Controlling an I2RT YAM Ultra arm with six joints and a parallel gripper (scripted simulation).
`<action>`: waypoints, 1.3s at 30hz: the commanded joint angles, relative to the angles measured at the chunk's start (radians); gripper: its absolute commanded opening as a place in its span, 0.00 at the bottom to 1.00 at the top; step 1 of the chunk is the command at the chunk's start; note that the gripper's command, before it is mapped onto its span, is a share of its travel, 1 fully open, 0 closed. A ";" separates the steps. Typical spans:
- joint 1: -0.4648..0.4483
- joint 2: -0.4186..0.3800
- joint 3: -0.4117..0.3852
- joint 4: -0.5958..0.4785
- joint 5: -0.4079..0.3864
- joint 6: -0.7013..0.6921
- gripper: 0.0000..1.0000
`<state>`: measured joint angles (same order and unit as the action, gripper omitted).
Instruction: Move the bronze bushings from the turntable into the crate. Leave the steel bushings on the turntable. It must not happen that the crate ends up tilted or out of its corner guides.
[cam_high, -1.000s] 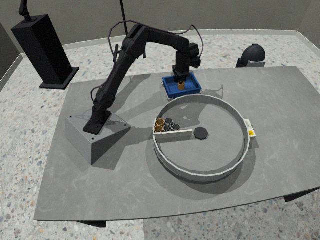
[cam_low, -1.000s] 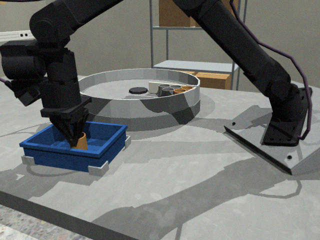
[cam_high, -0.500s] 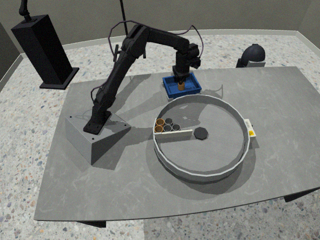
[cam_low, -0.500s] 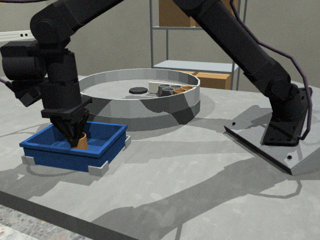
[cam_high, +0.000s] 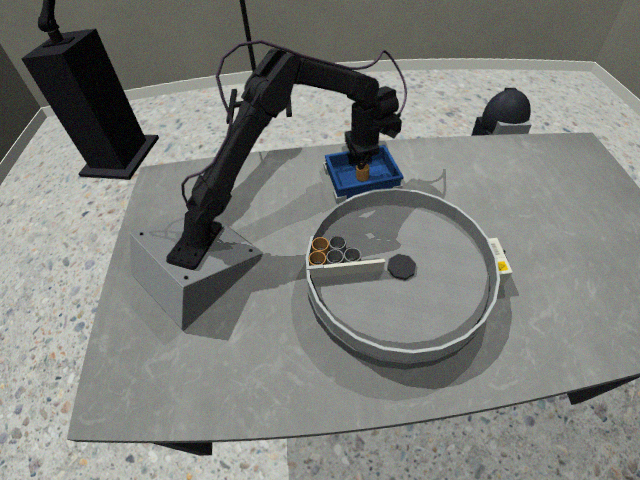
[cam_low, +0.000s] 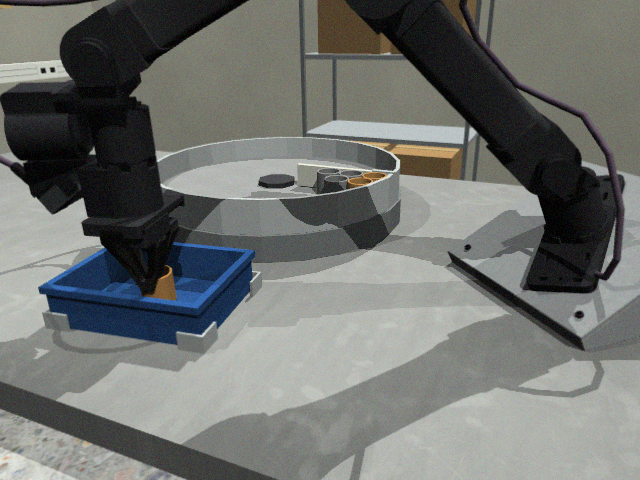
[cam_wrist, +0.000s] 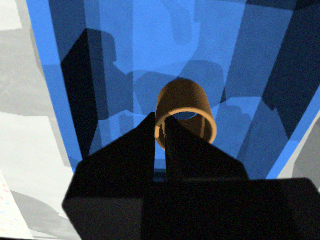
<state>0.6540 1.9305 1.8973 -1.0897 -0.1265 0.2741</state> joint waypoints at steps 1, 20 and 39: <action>0.000 -0.025 -0.008 0.010 0.012 0.005 0.00; 0.000 -0.024 -0.005 0.008 0.012 0.005 0.00; -0.001 -0.021 0.027 -0.006 0.011 0.005 0.00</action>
<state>0.6540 1.9305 1.8973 -1.0904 -0.1265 0.2741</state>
